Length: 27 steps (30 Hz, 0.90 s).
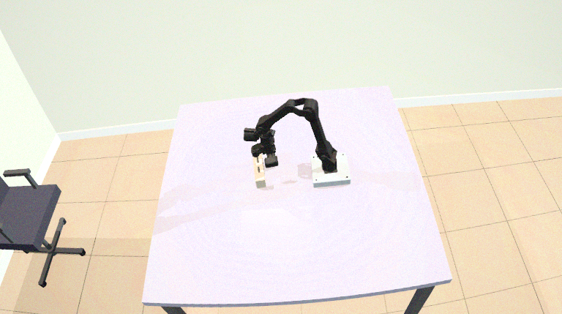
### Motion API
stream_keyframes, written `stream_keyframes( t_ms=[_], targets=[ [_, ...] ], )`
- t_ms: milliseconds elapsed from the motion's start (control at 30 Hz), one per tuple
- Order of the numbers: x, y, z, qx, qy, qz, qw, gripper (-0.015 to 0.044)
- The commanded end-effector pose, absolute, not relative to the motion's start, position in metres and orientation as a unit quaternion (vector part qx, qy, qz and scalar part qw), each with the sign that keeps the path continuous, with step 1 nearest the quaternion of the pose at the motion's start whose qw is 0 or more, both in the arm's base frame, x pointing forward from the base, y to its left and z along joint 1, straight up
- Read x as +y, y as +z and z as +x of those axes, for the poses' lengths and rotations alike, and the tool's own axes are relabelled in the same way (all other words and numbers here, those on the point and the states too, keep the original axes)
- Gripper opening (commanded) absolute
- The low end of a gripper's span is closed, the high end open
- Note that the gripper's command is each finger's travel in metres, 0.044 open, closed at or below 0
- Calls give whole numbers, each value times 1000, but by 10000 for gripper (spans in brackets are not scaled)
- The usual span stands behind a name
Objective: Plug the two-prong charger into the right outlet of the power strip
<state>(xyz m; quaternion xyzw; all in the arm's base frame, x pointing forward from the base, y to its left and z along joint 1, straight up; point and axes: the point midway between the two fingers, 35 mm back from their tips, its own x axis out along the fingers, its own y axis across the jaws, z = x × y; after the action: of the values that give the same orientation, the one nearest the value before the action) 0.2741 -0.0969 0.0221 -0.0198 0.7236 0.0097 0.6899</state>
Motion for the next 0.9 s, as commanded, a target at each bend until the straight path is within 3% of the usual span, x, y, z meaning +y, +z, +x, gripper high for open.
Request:
stream_keyframes(
  t_ms=[0, 867],
  targets=[
    [-97, 23, 276, 723, 9, -17, 690, 0],
    [-96, 23, 280, 723, 9, -17, 691, 0]
  ],
)
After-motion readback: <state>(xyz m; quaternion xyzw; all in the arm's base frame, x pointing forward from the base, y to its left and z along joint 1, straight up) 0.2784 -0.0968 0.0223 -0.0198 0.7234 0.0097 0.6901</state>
